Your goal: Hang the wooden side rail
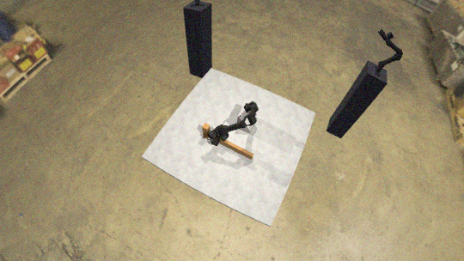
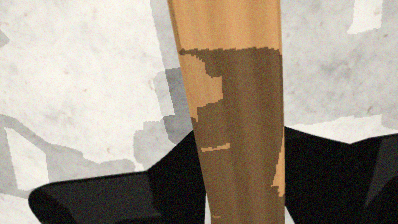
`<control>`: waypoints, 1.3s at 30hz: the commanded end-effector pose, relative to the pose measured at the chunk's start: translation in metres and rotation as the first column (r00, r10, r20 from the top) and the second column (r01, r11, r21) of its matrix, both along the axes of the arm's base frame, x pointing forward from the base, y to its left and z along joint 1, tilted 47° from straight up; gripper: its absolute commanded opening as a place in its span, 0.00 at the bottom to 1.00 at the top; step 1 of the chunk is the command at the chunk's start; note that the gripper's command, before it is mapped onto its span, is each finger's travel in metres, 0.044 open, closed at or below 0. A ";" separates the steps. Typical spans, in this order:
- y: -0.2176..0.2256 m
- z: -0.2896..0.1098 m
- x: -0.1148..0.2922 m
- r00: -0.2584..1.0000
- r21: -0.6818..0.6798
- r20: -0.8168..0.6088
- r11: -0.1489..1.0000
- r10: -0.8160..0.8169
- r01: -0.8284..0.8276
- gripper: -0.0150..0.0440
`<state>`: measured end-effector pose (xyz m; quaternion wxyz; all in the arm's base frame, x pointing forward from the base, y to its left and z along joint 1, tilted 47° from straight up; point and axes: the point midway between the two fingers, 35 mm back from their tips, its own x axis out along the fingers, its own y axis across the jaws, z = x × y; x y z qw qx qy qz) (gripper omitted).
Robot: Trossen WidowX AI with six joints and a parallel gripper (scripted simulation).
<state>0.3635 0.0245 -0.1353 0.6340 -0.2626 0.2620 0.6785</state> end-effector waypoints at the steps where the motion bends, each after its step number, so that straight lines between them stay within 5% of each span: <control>1: -0.004 0.000 0.001 1.000 -0.002 0.001 1.000 -0.007 0.007 0.25; 39: -0.007 -0.003 0.000 1.000 -0.003 0.001 1.000 -0.007 0.007 0.25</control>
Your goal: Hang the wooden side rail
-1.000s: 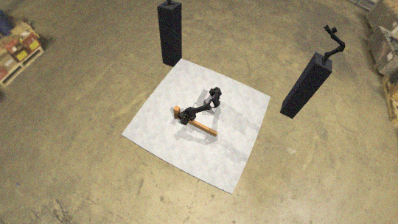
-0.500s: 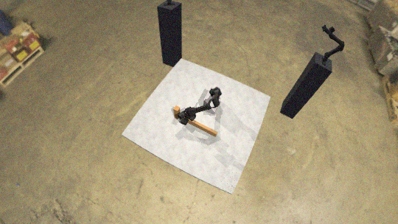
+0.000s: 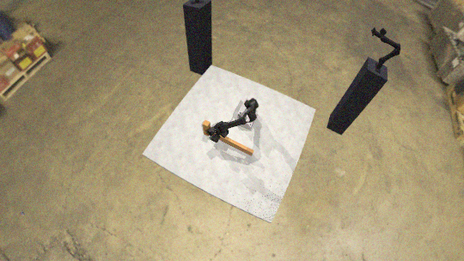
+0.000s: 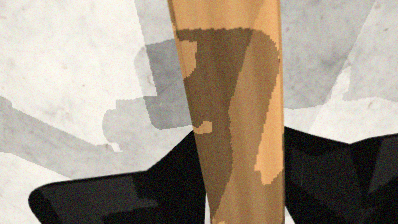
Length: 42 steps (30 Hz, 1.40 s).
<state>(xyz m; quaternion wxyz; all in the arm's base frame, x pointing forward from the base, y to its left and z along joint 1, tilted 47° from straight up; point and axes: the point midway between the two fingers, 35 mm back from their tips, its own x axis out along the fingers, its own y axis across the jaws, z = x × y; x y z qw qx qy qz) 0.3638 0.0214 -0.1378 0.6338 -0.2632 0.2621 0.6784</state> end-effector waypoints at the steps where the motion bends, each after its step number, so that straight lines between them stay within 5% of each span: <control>1: -0.004 0.000 0.000 1.000 -0.001 0.001 1.000 -0.008 0.008 0.25; 42: -0.007 -0.003 0.001 1.000 -0.002 0.001 1.000 -0.008 0.008 0.25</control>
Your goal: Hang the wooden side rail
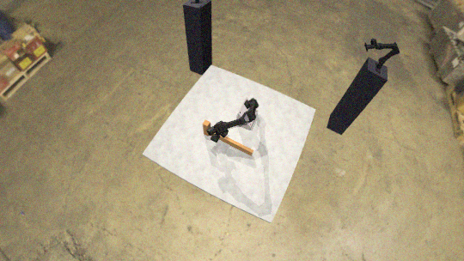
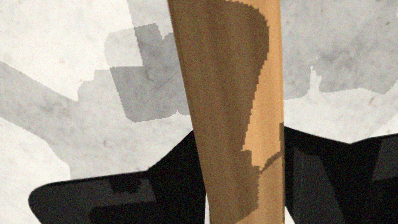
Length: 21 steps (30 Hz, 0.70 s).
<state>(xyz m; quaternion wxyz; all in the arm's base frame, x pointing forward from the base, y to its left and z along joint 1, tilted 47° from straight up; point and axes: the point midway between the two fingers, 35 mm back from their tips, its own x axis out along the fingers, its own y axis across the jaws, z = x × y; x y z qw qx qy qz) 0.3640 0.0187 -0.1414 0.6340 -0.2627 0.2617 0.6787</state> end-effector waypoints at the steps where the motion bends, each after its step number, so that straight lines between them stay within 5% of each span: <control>1: -0.005 0.000 0.001 1.000 -0.003 0.001 1.000 -0.008 0.008 0.25; 21: -0.006 -0.002 0.000 1.000 -0.003 0.001 1.000 -0.008 0.008 0.25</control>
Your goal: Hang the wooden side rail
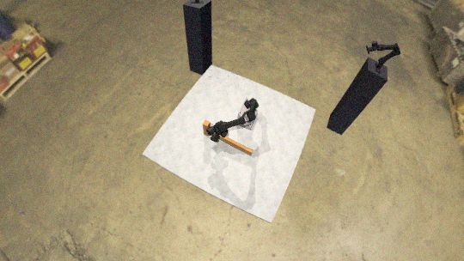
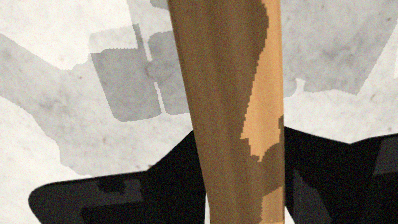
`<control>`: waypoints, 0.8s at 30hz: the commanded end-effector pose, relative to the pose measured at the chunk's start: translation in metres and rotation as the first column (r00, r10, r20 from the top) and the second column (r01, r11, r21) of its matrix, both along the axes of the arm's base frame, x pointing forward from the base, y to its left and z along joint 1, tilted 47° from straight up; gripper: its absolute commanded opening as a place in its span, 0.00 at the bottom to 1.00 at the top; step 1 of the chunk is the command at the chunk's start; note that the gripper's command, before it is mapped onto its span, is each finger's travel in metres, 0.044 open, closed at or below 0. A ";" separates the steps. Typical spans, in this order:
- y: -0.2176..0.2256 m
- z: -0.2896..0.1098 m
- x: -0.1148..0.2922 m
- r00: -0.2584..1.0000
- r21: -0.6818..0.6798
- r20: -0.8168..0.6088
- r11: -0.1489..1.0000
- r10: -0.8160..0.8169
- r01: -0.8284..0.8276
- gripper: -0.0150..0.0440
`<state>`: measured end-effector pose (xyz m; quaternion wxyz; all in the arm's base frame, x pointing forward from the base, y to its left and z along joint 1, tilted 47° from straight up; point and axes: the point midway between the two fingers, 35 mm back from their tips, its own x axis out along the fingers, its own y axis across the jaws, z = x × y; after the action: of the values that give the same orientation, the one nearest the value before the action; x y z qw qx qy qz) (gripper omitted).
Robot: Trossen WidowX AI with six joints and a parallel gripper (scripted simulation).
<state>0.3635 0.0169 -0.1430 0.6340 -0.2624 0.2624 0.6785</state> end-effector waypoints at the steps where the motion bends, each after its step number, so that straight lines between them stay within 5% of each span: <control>1: -0.004 0.000 0.001 1.000 -0.003 0.002 1.000 -0.007 0.007 0.25; 24: -0.006 -0.002 0.001 1.000 -0.003 0.002 1.000 -0.007 0.007 0.25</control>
<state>0.3636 0.0151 -0.1446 0.6339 -0.2627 0.2625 0.6784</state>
